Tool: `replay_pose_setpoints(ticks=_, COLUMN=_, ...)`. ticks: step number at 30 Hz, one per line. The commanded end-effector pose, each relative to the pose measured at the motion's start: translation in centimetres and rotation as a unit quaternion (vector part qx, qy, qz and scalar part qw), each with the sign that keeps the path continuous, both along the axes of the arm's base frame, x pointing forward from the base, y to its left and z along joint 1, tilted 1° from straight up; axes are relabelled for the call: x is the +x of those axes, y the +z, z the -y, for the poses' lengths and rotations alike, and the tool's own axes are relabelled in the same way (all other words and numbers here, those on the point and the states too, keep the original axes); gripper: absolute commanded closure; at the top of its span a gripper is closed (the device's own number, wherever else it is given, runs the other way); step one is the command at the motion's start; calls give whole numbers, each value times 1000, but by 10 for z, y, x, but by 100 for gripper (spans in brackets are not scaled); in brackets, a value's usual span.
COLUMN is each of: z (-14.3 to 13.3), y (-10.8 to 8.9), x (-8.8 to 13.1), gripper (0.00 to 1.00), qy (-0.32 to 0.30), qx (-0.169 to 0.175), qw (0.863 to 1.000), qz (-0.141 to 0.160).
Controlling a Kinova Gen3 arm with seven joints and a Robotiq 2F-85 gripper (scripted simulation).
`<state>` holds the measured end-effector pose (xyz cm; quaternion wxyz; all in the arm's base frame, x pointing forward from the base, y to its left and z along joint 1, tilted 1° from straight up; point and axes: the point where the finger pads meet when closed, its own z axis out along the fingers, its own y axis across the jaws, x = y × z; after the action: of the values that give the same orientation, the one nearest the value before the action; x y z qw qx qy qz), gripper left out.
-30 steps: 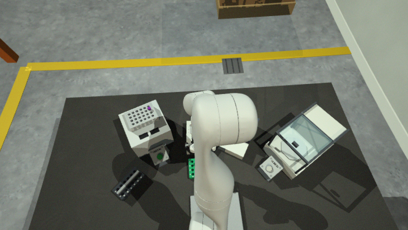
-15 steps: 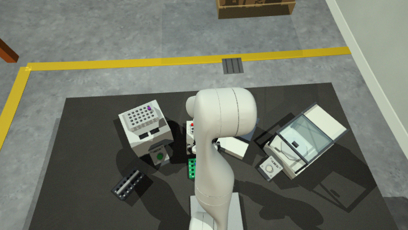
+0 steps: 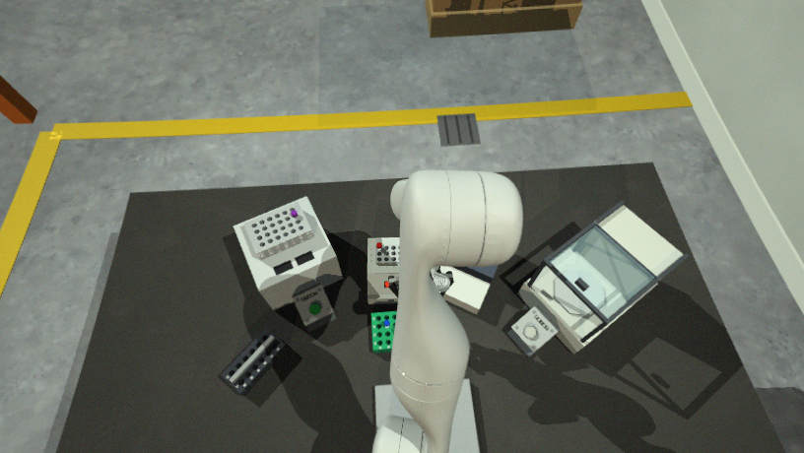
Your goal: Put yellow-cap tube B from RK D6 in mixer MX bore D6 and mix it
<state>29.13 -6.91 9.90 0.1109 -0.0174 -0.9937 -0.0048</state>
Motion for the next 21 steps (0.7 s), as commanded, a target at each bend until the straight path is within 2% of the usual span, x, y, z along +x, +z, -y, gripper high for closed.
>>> replay_pose_setpoints(ticks=1, z=0, y=0, x=0, gripper=58, qy=0, qx=0, qw=1000, qz=1)
replay_pose_setpoints(ticks=10, z=0, y=0, x=0, gripper=58, qy=0, qx=0, qw=1000, qz=1)
replay_pose_setpoints(ticks=21, z=0, y=-12, x=0, gripper=58, qy=0, qx=0, qw=1000, qz=1)
